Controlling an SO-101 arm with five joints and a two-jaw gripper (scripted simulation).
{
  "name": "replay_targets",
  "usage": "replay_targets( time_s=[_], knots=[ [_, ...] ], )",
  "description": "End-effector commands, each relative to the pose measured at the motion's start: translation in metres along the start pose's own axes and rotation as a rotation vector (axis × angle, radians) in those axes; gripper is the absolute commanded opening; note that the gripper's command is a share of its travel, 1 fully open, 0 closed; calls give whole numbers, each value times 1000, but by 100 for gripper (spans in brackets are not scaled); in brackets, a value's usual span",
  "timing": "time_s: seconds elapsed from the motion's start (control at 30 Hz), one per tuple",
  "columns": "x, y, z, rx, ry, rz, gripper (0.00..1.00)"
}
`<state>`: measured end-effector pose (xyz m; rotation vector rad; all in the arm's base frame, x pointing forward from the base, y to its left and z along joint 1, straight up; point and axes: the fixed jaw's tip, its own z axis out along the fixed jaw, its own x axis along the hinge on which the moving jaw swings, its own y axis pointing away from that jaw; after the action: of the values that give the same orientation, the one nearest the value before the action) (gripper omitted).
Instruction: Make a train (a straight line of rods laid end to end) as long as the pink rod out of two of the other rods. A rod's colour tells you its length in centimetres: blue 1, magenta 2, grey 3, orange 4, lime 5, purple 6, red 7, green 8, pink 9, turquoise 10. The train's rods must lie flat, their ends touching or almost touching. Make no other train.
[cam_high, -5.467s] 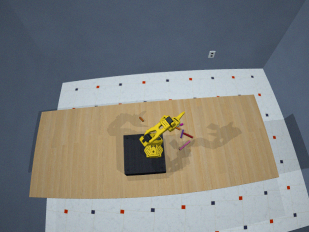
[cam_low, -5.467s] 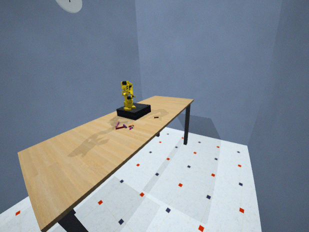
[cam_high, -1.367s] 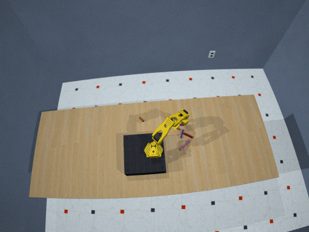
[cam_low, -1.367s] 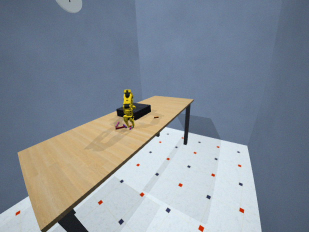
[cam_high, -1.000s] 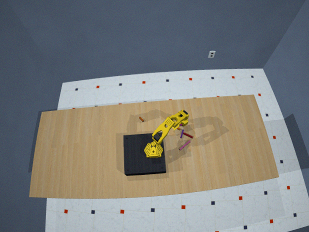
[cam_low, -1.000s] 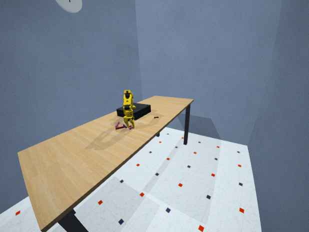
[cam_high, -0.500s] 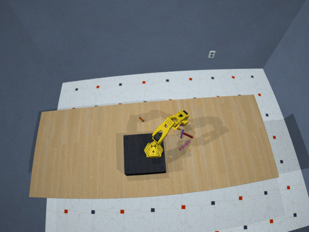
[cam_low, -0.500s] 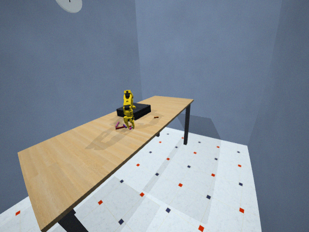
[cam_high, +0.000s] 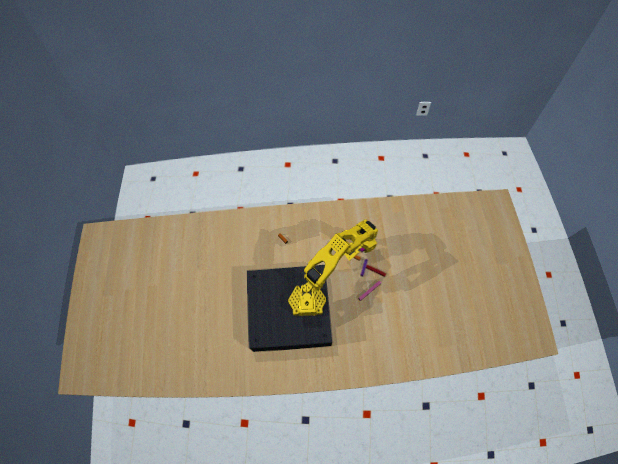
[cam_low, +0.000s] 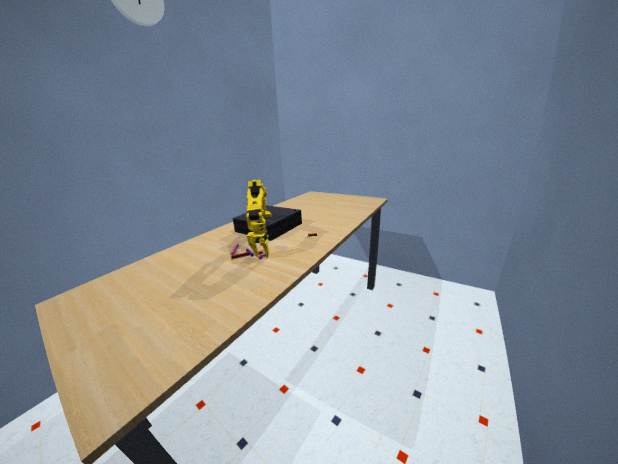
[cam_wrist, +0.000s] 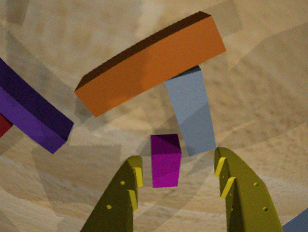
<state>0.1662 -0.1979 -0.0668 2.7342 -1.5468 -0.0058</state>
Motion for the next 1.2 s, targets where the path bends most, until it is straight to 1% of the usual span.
replay_targets(
  time_s=[0.0,0.83,1.17],
  knots=[
    [-2,-1,4,0,-7,-11,17],
    [-2,-1,4,0,-7,-11,2],
    [-2,-1,4,0,-7,-11,0]
  ],
)
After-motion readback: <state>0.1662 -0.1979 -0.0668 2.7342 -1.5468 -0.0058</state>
